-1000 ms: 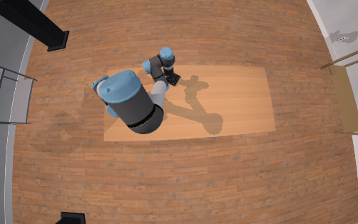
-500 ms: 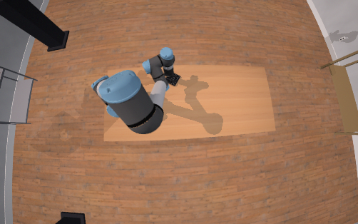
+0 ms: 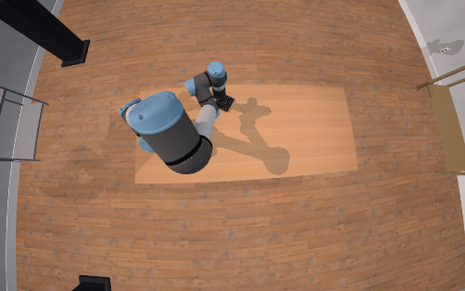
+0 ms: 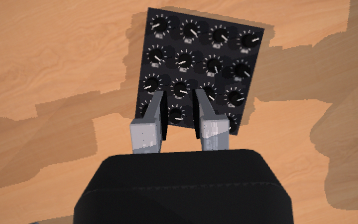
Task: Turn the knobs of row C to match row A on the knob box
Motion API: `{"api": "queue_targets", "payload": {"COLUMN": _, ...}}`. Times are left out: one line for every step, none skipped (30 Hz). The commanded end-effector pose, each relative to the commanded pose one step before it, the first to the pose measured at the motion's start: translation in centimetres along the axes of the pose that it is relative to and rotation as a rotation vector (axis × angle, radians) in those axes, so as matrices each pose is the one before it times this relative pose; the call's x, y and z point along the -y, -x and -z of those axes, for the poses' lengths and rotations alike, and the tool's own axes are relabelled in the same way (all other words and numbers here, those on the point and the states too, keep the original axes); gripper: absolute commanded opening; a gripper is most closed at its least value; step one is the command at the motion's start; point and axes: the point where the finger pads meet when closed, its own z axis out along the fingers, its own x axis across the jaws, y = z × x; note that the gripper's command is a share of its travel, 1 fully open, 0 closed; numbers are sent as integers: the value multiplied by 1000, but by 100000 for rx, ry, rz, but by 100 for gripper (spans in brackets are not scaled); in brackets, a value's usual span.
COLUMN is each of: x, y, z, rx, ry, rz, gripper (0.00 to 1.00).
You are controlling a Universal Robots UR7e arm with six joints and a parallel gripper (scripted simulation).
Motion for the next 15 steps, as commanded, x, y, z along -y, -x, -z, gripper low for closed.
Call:
{"api": "queue_targets", "payload": {"x": -102, "y": 46, "z": 0, "rx": 129, "ry": -81, "rz": -65, "gripper": 46}}
{"api": "queue_targets", "payload": {"x": 0, "y": 0, "z": 0, "rx": 0, "ry": 0, "rz": 0, "gripper": 46}}
{"api": "queue_targets", "payload": {"x": 0, "y": 0, "z": 0, "rx": 0, "ry": 0, "rz": 0, "gripper": 46}}
{"api": "queue_targets", "payload": {"x": 0, "y": 0, "z": 0, "rx": 0, "ry": 0, "rz": 0, "gripper": 46}}
{"api": "queue_targets", "payload": {"x": 0, "y": 0, "z": 0, "rx": 0, "ry": 0, "rz": 0, "gripper": 46}}
{"api": "queue_targets", "payload": {"x": 0, "y": 0, "z": 0, "rx": 0, "ry": 0, "rz": 0, "gripper": 46}}
{"api": "queue_targets", "payload": {"x": 0, "y": 0, "z": -1, "rx": 1, "ry": 0, "rz": 0, "gripper": 46}}
{"api": "queue_targets", "payload": {"x": 0, "y": 1, "z": -3, "rx": 3, "ry": 2, "rz": 1, "gripper": 46}}
{"api": "queue_targets", "payload": {"x": -1, "y": 2, "z": -8, "rx": 6, "ry": 4, "rz": 3, "gripper": 46}}
{"api": "queue_targets", "payload": {"x": -2, "y": 4, "z": -14, "rx": 11, "ry": 8, "rz": 5, "gripper": 46}}
{"api": "queue_targets", "payload": {"x": -3, "y": 7, "z": -22, "rx": 17, "ry": 12, "rz": 8, "gripper": 46}}
{"api": "queue_targets", "payload": {"x": -4, "y": 10, "z": -32, "rx": 24, "ry": 18, "rz": 12, "gripper": 46}}
{"api": "queue_targets", "payload": {"x": -7, "y": 17, "z": -44, "rx": 41, "ry": 33, "rz": 29, "gripper": 46}}
{"api": "queue_targets", "payload": {"x": -9, "y": 24, "z": -55, "rx": 55, "ry": 46, "rz": 43, "gripper": 46}}
{"api": "queue_targets", "payload": {"x": -10, "y": 30, "z": -66, "rx": 61, "ry": 54, "rz": 52, "gripper": 46}}
